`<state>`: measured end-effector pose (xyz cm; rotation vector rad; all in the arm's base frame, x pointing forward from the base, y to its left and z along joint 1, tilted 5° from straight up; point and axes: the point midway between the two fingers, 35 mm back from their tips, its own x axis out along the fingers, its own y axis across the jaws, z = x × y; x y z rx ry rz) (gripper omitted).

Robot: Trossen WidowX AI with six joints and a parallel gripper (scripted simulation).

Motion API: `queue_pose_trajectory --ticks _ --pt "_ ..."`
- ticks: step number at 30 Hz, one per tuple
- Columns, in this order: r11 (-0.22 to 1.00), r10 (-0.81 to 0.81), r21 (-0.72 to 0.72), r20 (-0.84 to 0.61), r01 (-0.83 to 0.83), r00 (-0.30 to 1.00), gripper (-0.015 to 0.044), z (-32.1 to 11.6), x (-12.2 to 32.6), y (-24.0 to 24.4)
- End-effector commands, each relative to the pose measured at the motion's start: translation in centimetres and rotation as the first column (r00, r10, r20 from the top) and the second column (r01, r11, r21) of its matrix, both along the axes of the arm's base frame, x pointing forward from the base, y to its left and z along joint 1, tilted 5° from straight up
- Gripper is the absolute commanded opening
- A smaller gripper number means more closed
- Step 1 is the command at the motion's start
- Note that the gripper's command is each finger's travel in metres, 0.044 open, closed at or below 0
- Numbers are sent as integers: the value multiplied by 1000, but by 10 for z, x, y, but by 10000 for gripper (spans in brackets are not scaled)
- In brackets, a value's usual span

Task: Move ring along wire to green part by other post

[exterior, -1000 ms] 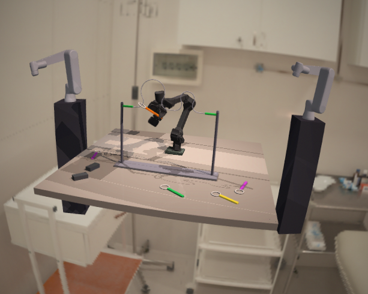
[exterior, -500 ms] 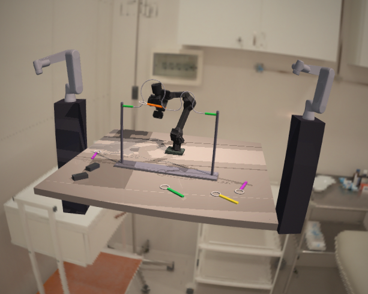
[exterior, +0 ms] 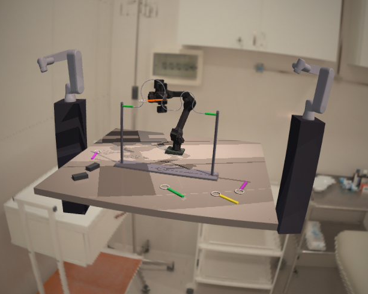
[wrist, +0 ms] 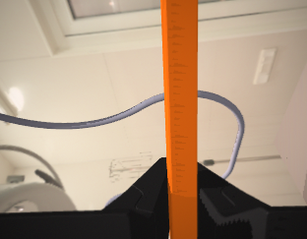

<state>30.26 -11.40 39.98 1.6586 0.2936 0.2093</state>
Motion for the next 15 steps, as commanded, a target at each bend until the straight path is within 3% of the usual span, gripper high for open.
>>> queue_pose_trajectory --ticks 1,15 --pt "998 0 63 16 -2 1000 -150 13 0 -1" --pt "962 -12 273 49 -2 999 -150 49 -1 -13"
